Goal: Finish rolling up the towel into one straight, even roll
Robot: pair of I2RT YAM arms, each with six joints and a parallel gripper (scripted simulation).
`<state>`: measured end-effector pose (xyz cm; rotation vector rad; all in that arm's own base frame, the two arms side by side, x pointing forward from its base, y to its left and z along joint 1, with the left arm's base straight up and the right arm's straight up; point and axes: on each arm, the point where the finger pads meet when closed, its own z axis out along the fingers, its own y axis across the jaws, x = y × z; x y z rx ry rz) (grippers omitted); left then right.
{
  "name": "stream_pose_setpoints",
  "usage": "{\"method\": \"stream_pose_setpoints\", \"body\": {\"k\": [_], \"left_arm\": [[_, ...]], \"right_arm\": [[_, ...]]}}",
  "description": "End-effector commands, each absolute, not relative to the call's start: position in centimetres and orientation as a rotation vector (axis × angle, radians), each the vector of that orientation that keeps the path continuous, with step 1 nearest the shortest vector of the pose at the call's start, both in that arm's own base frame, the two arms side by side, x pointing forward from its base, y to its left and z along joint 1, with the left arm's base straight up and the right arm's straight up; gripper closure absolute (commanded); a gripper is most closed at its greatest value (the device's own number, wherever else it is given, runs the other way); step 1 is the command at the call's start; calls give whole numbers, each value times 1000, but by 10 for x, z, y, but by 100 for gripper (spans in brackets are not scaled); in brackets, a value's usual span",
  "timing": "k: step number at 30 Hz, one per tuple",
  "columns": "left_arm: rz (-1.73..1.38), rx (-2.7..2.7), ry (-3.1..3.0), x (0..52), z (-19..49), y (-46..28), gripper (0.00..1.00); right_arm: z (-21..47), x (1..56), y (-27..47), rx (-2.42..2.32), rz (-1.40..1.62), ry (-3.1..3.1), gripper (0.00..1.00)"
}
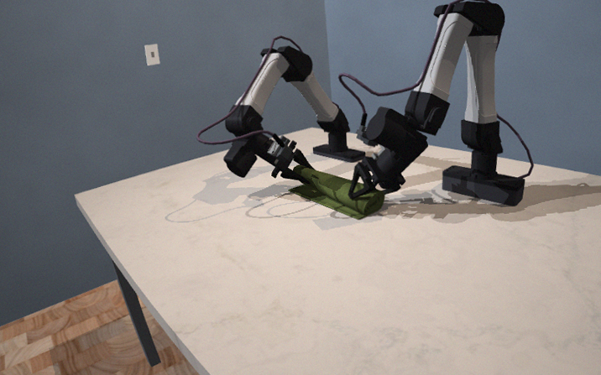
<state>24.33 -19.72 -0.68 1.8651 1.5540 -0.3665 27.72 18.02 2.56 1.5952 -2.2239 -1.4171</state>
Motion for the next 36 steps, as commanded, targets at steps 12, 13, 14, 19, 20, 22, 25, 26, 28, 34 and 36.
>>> {"method": "stream_pose_setpoints", "body": {"k": [12, 13, 14, 19, 20, 22, 25, 26, 28, 34, 36], "left_arm": [[-342, 1845, 1537, 255, -1, -202, 53], [-342, 1845, 1537, 255, -1, -202, 54], [-342, 1845, 1537, 255, -1, -202, 55], [-342, 1845, 1537, 255, -1, -202, 61], [-342, 1845, 1537, 255, -1, -202, 62], [-342, 1845, 1537, 255, -1, -202, 63], [-342, 1845, 1537, 255, -1, -202, 64], [-342, 1845, 1537, 255, -1, -202, 64], [-342, 1845, 1537, 255, -1, -202, 64], [-342, 1845, 1537, 255, -1, -202, 66], [-342, 1845, 1537, 255, -1, -202, 66]], "right_arm": [[22, 278, 181, 1576, -1436, -2216, 68], [22, 278, 181, 1576, -1436, -2216, 68], [22, 278, 181, 1576, -1436, -2216, 68], [22, 278, 181, 1576, -1436, -2216, 68], [22, 278, 181, 1576, -1436, -2216, 68], [22, 278, 181, 1576, -1436, -2216, 68], [22, 278, 181, 1576, -1436, -2216, 68], [22, 278, 181, 1576, -1436, -2216, 68], [22, 278, 181, 1576, -1436, -2216, 68], [22, 278, 181, 1576, -1436, -2216, 68], [23, 278, 181, 1576, -1436, -2216, 61]]}}
